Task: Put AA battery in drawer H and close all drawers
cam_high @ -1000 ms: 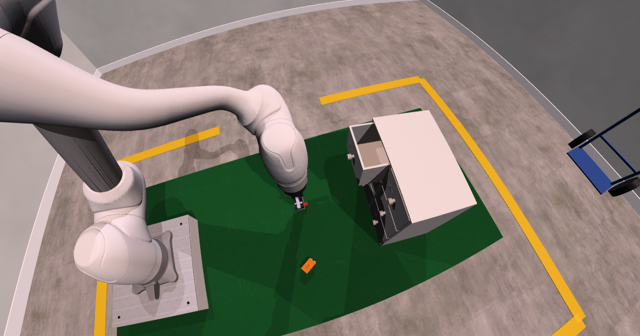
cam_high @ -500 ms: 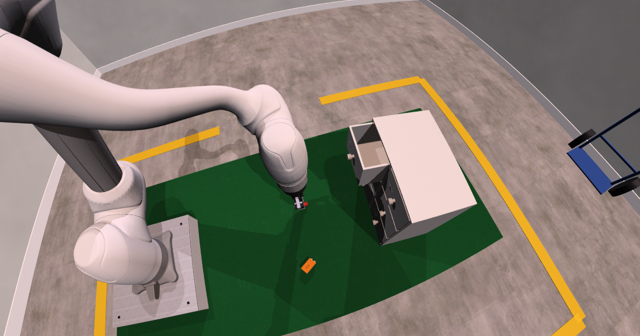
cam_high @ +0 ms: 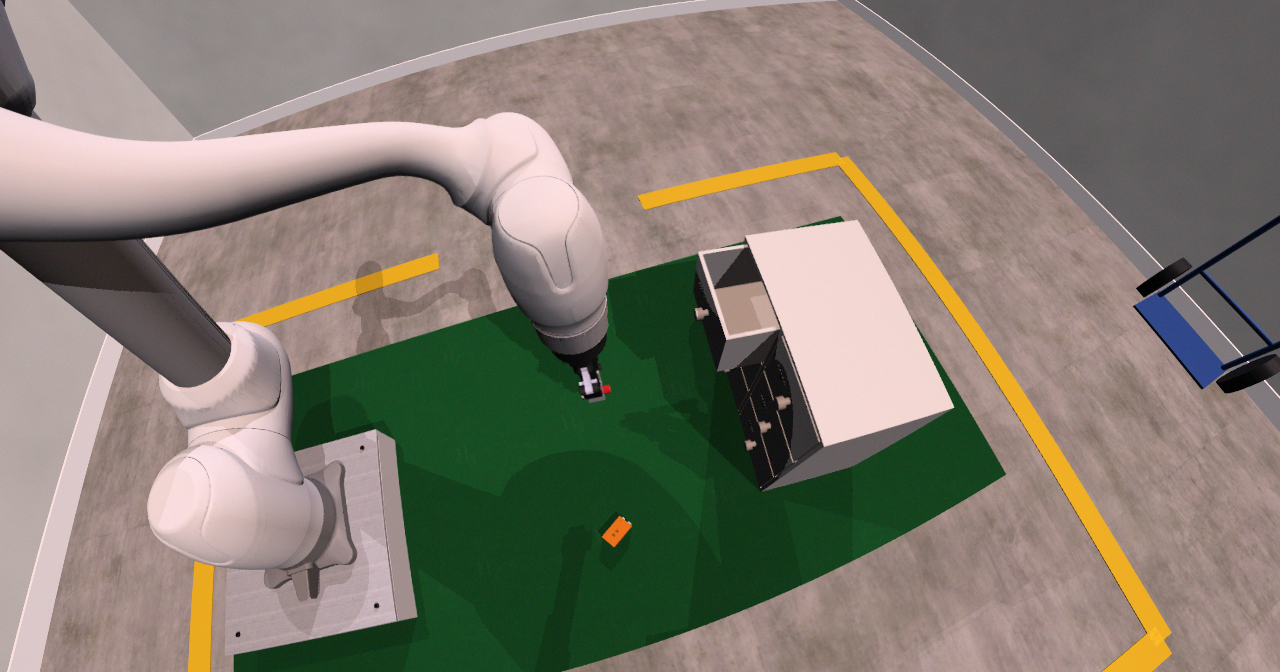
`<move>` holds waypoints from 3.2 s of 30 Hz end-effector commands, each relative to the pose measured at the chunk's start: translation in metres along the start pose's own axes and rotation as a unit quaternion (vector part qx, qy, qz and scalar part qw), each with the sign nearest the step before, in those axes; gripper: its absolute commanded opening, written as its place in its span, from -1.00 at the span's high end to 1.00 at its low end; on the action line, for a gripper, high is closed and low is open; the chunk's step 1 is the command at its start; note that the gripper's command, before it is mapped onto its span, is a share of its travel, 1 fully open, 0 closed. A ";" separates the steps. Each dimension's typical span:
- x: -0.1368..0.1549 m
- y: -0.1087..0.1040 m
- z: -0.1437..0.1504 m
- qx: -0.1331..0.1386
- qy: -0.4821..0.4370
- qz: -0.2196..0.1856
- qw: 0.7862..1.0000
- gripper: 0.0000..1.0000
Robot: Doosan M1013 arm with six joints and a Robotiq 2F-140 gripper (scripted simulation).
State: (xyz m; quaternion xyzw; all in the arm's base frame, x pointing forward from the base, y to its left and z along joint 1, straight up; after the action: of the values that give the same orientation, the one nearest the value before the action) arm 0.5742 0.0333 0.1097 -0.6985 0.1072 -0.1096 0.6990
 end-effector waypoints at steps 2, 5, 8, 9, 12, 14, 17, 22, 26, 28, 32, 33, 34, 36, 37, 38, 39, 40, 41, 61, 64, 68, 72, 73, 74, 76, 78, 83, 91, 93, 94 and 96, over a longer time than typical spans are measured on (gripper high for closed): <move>0.000 -0.003 0.000 0.000 0.000 0.000 1.000 0.89; 0.000 -0.003 0.000 0.000 -0.001 0.000 1.000 0.89; 0.000 -0.003 0.000 0.000 -0.010 0.000 1.000 0.89; 0.001 -0.003 0.000 0.000 -0.016 0.000 1.000 0.89; 0.001 -0.003 0.000 0.000 -0.050 0.000 0.999 0.89; 0.001 -0.003 0.000 0.000 -0.050 0.000 0.999 0.89; 0.003 -0.003 0.000 0.000 -0.108 0.000 0.994 0.89; 0.007 -0.003 0.000 0.000 -0.258 0.000 0.966 0.89; 0.011 -0.003 0.000 -0.004 -0.352 0.000 0.936 0.89; 0.014 -0.003 0.000 -0.007 -0.399 -0.001 0.917 0.89; 0.016 -0.003 0.000 -0.009 -0.489 -0.001 0.872 0.89; 0.018 -0.003 0.000 -0.011 -0.507 -0.001 0.862 0.89; 0.019 -0.003 0.000 -0.013 -0.525 -0.001 0.851 0.89; 0.021 -0.003 0.000 -0.016 -0.566 0.000 0.824 0.89; 0.023 -0.003 0.000 -0.017 -0.587 0.000 0.810 0.89; 0.024 -0.003 0.000 -0.019 -0.607 0.000 0.794 0.89; 0.025 -0.003 0.000 -0.021 -0.627 0.001 0.779 0.89; 0.026 -0.003 0.000 -0.022 -0.647 0.001 0.762 0.89; 0.028 -0.003 0.000 -0.024 -0.666 0.001 0.746 0.89; 0.039 -0.002 -0.001 -0.038 -0.939 0.015 0.341 0.89; 0.039 -0.002 -0.001 -0.036 -0.955 0.015 0.293 0.89; 0.039 -0.002 -0.002 -0.029 -0.982 0.015 0.184 0.89; 0.040 -0.003 -0.002 -0.017 -0.996 0.011 0.092 0.89; 0.041 -0.003 -0.003 -0.012 -0.997 0.008 0.069 0.89; 0.041 -0.003 -0.003 -0.008 -0.999 0.006 0.047 0.89; 0.042 -0.004 -0.004 0.000 -1.000 0.000 0.016 0.89; 0.042 -0.006 -0.004 0.000 -1.000 0.000 0.016 0.89; 0.042 -0.009 -0.004 0.000 -1.000 0.000 0.016 0.89; 0.042 -0.024 -0.004 0.000 -1.000 0.000 0.016 0.89; 0.042 -0.030 -0.004 0.000 -1.000 0.000 0.016 0.89; 0.042 -0.033 -0.004 0.000 -1.000 0.000 0.016 0.89; 0.042 -0.039 -0.004 0.000 -1.000 0.000 0.016 0.89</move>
State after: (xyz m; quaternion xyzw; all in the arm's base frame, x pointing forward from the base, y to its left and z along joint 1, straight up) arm 0.6129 0.0171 0.1408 -0.1204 -0.6972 0.6967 0.1183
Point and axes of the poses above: the point where the finger pads meet when closed, its own y axis out along the fingers, its own z axis across the jaws, x = y × z, the point moved 5 cm from there along -y, back along the fingers, and after that the axes turned 7 degrees about y, right-handed, at the moved point
